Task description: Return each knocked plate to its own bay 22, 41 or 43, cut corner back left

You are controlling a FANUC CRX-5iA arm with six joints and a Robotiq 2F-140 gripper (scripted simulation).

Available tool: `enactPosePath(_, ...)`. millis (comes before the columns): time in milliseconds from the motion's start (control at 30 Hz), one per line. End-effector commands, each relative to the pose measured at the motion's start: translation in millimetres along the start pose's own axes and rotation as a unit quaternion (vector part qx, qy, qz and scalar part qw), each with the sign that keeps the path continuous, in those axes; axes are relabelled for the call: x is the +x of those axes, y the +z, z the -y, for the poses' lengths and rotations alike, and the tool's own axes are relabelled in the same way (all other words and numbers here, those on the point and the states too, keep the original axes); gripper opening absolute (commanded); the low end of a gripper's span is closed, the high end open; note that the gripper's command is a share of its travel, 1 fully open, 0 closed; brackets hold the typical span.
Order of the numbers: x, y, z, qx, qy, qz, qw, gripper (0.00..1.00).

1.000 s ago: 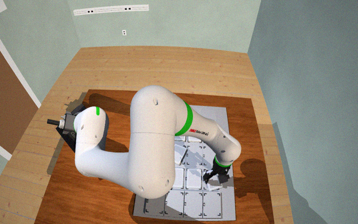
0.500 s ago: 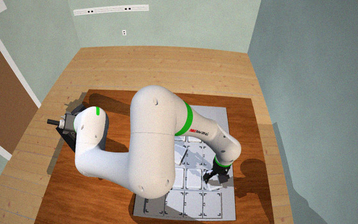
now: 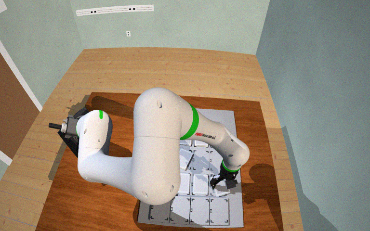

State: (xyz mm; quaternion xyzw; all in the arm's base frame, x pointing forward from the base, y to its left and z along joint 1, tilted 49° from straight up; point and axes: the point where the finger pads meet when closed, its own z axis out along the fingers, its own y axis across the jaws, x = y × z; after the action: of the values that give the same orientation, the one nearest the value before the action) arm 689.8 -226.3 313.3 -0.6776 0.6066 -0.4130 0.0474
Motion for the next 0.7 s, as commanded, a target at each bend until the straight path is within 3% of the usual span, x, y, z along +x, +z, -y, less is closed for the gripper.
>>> enactPosePath(0,0.4,-2.0,0.9,0.001,0.000,0.000,1.000,0.10)
enactPosePath(667,0.4,-6.7,0.9,0.001,0.000,0.000,1.000,0.10)
